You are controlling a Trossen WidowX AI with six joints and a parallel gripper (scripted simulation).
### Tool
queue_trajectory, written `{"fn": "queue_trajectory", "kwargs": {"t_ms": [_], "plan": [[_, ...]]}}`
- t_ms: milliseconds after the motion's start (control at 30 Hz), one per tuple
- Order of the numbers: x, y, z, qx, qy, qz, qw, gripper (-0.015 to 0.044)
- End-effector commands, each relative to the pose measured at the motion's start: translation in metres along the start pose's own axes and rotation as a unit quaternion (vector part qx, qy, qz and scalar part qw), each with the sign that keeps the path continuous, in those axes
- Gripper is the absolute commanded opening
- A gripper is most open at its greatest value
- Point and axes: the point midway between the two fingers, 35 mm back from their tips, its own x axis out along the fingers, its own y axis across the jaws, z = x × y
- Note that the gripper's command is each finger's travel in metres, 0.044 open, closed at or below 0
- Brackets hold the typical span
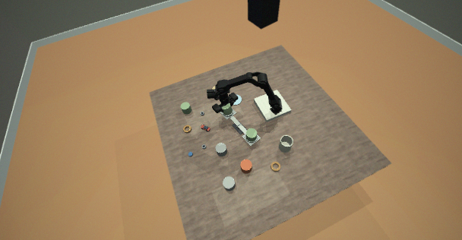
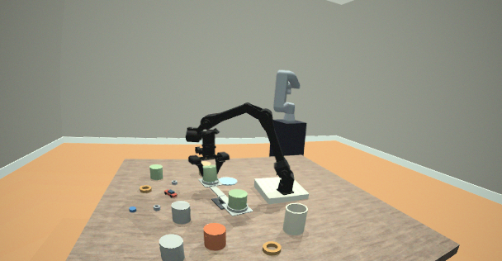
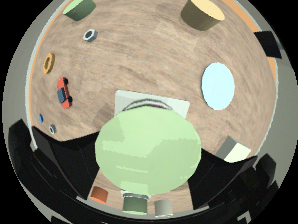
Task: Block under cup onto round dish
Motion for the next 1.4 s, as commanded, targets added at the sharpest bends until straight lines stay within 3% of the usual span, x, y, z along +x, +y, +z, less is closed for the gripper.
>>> {"fn": "queue_trajectory", "kwargs": {"t_ms": [0,1367], "plan": [[-0.012,0.003,0.005,0.0,-0.012,0.011,1.0,0.0],[-0.066,0.0,0.002,0.0,-0.012,0.01,1.0,0.0]]}}
